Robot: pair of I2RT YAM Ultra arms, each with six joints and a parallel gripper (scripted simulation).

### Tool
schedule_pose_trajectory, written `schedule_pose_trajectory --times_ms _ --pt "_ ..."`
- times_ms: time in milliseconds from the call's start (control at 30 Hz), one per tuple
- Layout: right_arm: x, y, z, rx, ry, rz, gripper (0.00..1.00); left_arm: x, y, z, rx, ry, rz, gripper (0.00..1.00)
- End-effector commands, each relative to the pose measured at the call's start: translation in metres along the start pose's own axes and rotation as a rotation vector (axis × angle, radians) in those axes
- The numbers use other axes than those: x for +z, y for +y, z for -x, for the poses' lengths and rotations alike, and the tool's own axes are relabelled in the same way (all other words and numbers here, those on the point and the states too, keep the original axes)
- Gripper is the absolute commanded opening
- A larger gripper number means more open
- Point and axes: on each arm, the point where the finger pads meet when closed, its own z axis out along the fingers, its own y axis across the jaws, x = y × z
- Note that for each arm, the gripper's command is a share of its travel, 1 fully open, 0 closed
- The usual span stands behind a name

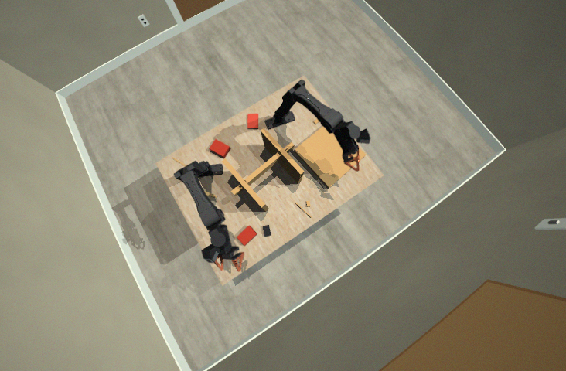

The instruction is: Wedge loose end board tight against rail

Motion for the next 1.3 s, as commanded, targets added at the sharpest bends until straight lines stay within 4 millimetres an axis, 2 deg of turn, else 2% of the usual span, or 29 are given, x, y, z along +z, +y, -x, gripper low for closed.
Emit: schedule_pose_trajectory --times_ms 0,300,400,733,867,933,1033,1067,1267 --pt "-0.025 -0.006 0.04 -0.029 -0.076 0.051 1.0 -0.026 -0.034 0.003 0.127 -0.072 -0.092 1.0" --pt "-0.07 -0.038 0.08 -0.113 -0.153 0.071 1.0 -0.073 -0.071 -0.021 0.333 -0.133 -0.199 1.0" --pt "-0.076 -0.038 0.082 -0.119 -0.159 0.077 1.0 -0.077 -0.07 -0.019 0.345 -0.143 -0.201 1.0" --pt "-0.133 -0.08 0.11 -0.237 -0.252 0.074 1.0 -0.136 -0.101 -0.055 0.577 -0.227 -0.324 1.0" --pt "-0.158 -0.095 0.116 -0.292 -0.293 0.073 1.0 -0.16 -0.107 -0.069 0.667 -0.271 -0.369 1.0" --pt "-0.158 -0.095 0.116 -0.292 -0.293 0.073 1.0 -0.16 -0.107 -0.069 0.667 -0.271 -0.369 1.0" --pt "-0.177 -0.106 0.119 -0.336 -0.324 0.068 1.0 -0.179 -0.11 -0.079 0.734 -0.308 -0.402 1.0" --pt "-0.179 -0.113 0.113 -0.353 -0.308 0.055 1.0 -0.182 -0.108 -0.086 0.76 -0.305 -0.409 1.0" --pt "-0.212 -0.132 0.111 -0.44 -0.367 0.045 1.0 -0.213 -0.107 -0.106 0.877 -0.382 -0.464 1.0"
